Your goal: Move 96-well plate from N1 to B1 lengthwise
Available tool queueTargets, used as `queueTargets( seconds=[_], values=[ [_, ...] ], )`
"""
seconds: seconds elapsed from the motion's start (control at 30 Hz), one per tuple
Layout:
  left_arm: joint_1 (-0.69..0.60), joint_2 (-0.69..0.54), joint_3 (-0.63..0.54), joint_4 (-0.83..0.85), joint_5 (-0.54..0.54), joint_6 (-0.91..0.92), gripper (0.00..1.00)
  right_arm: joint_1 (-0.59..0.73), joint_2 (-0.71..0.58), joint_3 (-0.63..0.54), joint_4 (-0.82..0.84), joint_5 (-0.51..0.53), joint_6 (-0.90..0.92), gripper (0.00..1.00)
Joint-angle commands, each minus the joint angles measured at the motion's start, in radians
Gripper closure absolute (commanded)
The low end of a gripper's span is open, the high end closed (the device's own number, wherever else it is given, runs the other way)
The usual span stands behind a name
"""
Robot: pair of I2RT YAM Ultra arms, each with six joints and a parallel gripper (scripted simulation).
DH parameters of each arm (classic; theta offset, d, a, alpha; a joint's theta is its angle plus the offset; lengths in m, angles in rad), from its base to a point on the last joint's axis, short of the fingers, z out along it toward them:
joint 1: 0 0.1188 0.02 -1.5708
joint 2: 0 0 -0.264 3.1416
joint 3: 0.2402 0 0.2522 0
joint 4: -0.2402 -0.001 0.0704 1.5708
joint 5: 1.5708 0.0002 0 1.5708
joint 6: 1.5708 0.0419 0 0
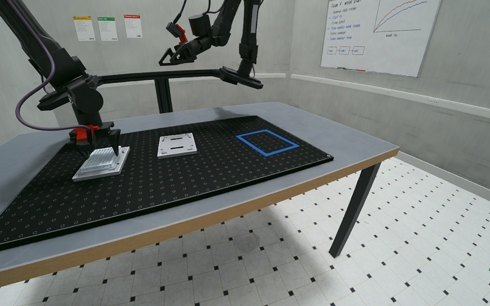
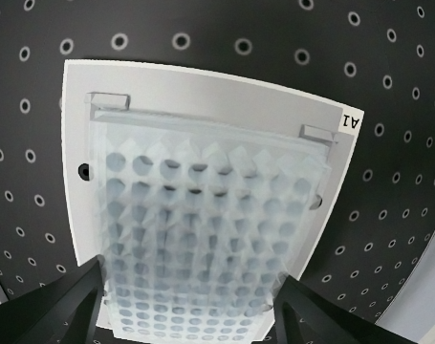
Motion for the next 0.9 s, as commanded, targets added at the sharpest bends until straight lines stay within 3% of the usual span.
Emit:
queueTargets(
  seconds=[0.0,0.27,0.57,0.87],
  values=[
    [-0.01,-0.019,-0.003,-0.004,-0.001,0.002,0.0,0.013,-0.025,-0.011,-0.022,0.015,0.01,0.21],
    [-0.01,-0.019,-0.003,-0.004,-0.001,0.002,0.0,0.053,-0.136,-0.009,-0.137,0.025,0.052,0.21],
    [-0.026,-0.068,-0.025,-0.152,-0.052,-0.051,0.0,0.108,-0.086,0.037,-0.187,0.018,0.178,0.21],
    [-0.123,-0.413,-0.106,-0.582,-0.211,-0.196,0.0,0.347,0.131,0.308,-0.331,-0.005,0.409,0.21]
  ],
)
